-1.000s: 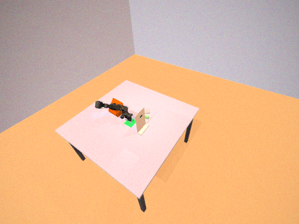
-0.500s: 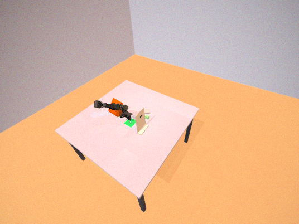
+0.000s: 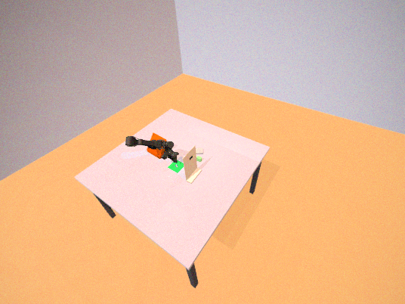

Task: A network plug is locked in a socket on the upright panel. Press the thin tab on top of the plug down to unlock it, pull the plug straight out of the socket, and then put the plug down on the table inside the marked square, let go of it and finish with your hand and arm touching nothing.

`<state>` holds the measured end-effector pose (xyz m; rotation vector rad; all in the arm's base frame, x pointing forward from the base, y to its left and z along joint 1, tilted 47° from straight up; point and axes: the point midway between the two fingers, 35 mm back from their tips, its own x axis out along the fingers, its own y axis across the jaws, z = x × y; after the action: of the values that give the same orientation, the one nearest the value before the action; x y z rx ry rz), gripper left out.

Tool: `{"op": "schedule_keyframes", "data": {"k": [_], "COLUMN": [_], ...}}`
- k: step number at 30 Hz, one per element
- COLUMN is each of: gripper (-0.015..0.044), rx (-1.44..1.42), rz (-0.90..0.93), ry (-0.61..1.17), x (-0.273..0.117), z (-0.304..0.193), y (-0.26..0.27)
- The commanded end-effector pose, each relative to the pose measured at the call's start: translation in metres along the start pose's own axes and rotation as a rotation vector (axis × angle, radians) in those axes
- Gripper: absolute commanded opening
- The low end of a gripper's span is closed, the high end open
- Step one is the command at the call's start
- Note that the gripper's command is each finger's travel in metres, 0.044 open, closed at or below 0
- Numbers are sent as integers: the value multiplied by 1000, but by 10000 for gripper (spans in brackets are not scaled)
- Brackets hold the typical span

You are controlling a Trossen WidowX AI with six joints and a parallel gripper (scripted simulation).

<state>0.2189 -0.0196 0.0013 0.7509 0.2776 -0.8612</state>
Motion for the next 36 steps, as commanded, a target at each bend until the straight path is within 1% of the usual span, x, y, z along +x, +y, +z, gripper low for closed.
{"op": "schedule_keyframes", "data": {"k": [1, 36], "gripper": [156, 156], "rx": [10, 13], "rz": [4, -11], "ry": [-4, 14], "x": [-3, -22], "z": [1, -8], "y": [2, 18]}}
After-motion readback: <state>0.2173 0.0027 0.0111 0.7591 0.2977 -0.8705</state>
